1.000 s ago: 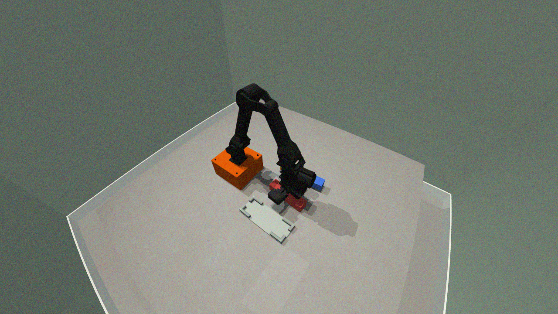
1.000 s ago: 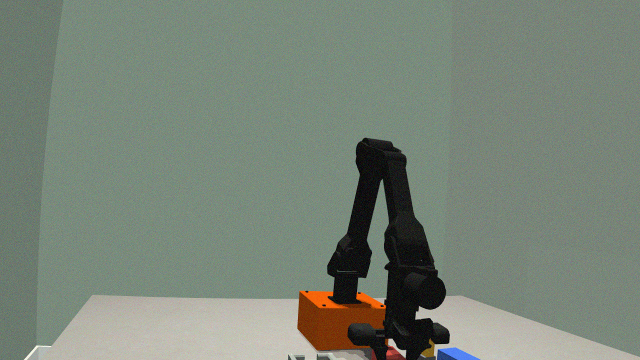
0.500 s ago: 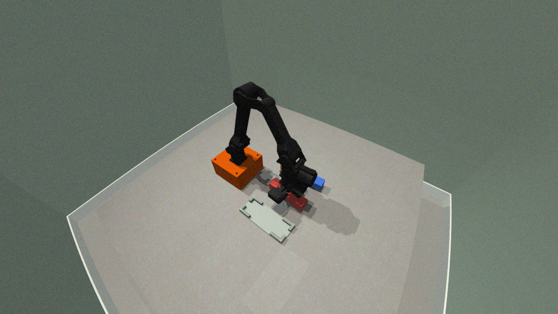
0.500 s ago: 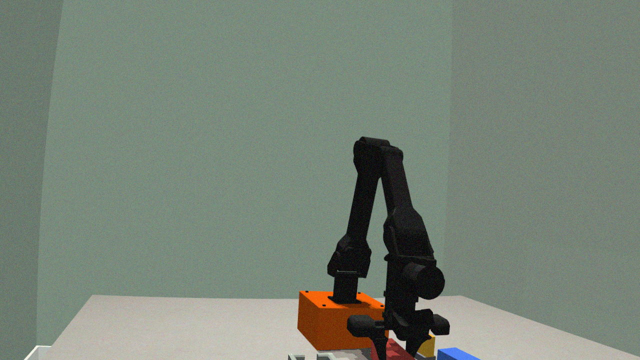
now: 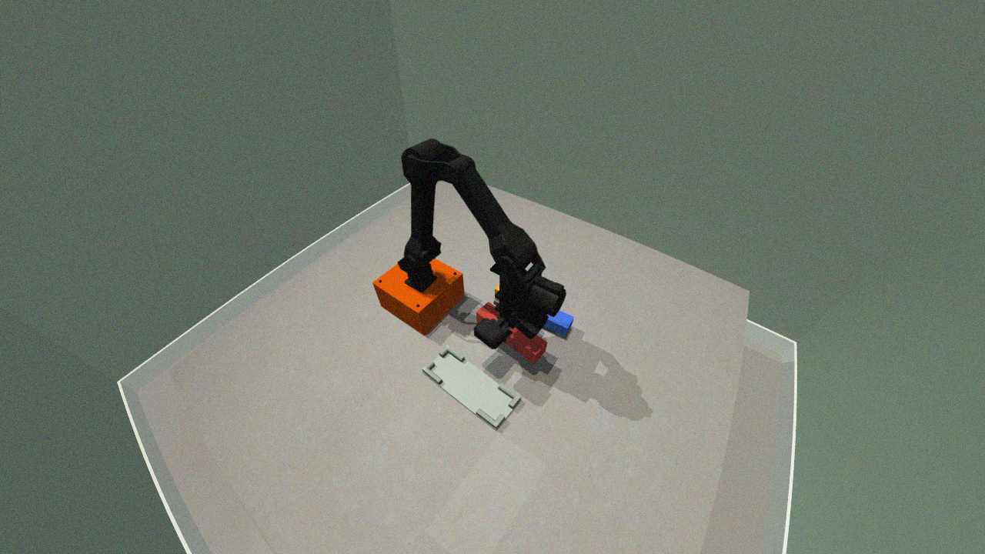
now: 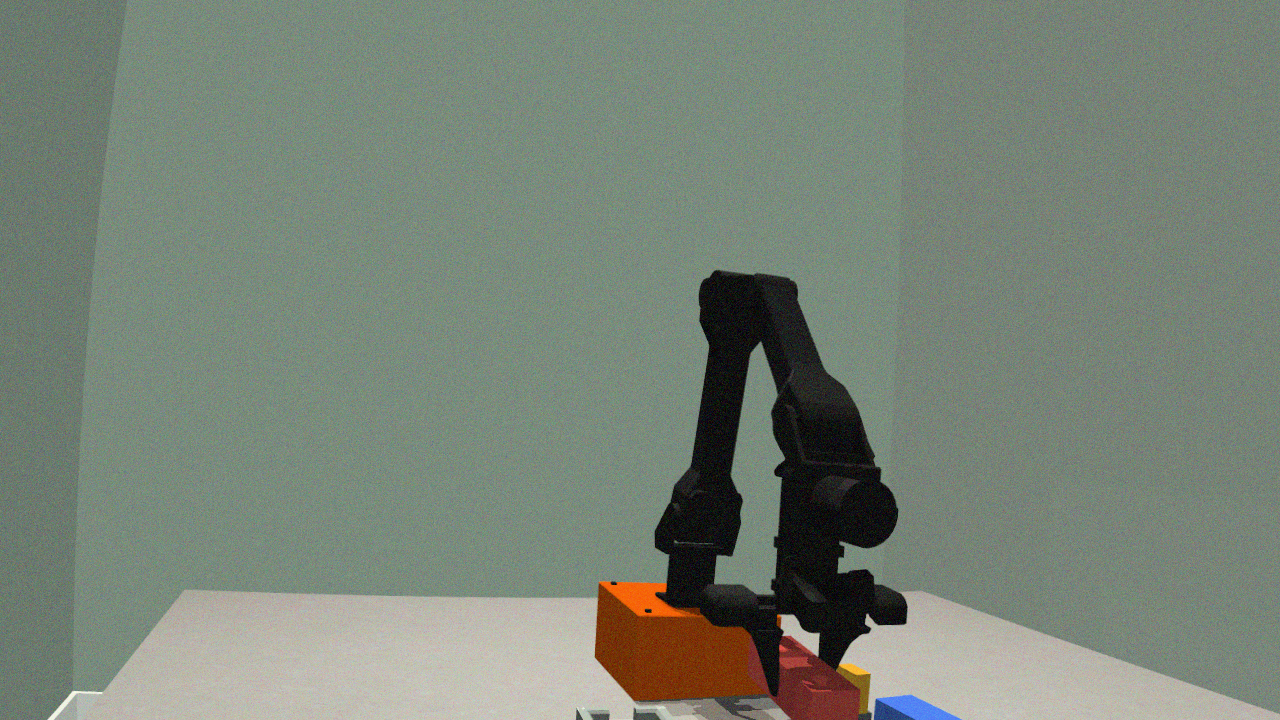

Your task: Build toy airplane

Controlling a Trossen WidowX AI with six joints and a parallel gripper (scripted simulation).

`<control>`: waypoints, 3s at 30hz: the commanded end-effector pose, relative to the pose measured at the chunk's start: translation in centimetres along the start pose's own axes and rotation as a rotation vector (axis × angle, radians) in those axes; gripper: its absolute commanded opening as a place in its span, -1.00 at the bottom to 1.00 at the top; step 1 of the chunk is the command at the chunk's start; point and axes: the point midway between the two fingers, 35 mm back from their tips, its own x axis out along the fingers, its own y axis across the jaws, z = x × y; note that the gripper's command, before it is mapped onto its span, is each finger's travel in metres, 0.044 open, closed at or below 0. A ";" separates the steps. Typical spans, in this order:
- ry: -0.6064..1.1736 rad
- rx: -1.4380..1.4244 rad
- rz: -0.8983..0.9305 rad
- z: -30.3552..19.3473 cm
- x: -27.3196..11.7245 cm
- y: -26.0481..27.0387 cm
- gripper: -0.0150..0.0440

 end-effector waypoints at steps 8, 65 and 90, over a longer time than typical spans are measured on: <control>-0.007 0.008 0.000 -0.1 -3.4 0.1 -0.49; 0.001 0.028 -0.014 0.2 -1.0 -12.1 -0.49; -0.001 0.022 -0.016 -0.2 -0.1 -14.1 0.17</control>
